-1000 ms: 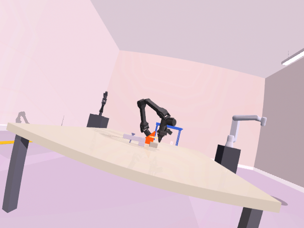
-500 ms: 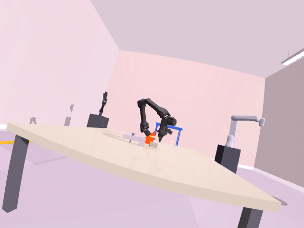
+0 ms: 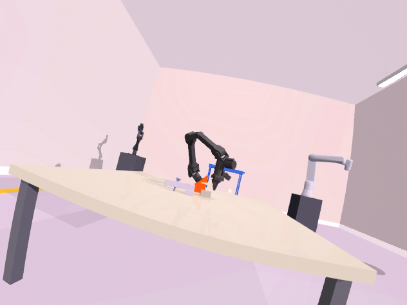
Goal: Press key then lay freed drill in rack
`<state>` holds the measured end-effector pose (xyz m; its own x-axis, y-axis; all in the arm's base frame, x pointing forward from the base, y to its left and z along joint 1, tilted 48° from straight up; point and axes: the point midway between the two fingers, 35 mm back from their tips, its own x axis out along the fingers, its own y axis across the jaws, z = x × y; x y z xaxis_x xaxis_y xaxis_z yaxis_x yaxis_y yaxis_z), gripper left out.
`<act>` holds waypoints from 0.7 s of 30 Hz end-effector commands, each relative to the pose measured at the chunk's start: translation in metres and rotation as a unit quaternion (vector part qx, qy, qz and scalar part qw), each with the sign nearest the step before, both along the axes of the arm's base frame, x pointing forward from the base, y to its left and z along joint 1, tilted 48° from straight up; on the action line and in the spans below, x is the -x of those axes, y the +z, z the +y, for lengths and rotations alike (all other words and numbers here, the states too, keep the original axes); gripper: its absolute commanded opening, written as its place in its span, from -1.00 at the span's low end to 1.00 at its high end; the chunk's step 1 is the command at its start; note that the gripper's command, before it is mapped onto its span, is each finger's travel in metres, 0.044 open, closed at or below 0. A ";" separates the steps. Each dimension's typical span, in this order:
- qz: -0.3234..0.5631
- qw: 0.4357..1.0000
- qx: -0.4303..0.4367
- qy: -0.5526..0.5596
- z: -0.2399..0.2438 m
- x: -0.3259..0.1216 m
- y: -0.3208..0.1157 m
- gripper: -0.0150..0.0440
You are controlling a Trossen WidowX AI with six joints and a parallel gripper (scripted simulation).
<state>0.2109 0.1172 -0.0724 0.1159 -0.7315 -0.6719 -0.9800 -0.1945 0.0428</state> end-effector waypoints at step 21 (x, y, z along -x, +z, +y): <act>0.001 1.000 -0.003 -0.002 -0.007 0.038 -0.005 -0.49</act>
